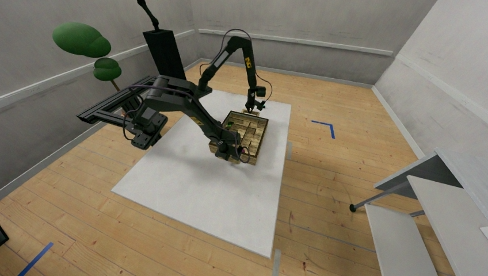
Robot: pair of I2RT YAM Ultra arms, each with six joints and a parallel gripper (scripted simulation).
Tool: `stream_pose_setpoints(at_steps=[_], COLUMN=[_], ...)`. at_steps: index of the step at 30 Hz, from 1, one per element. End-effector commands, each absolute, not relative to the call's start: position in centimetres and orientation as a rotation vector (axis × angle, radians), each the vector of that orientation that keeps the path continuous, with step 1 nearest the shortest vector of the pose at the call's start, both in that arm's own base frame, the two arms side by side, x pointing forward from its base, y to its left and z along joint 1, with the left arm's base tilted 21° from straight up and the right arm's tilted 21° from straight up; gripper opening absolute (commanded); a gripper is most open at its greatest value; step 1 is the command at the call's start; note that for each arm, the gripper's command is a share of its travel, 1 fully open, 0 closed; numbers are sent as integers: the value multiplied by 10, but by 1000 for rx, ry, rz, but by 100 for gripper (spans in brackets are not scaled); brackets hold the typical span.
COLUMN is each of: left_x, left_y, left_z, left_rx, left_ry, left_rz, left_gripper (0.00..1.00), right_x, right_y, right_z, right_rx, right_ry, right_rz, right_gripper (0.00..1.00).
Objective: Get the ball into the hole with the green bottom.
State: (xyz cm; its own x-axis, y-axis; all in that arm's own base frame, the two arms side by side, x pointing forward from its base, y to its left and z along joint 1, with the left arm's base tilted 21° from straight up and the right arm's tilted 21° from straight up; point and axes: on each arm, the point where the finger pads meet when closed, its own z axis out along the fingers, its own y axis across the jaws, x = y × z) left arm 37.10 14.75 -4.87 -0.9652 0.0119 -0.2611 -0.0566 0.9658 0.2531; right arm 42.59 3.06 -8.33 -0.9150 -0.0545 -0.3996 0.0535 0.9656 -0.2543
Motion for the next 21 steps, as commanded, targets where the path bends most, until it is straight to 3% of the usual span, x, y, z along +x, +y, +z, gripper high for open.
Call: stream_pose_setpoints(at_steps=[1,7,21], left_x=[388,378,385], left_y=[143,138,138], left_z=[-27,-28,-15], left_rx=[11,14,-13], left_ry=[2803,2825,2811], left_rz=[364,357,357], left_gripper=[0,0,0], right_x=[434,417,439], right_y=[43,38,45], right_z=[-66,-71,-47], right_rx=[-2,-8,2], right_ry=[2672,2706,2659], right_rz=[-324,-359,-351], right_gripper=[0,0,0])
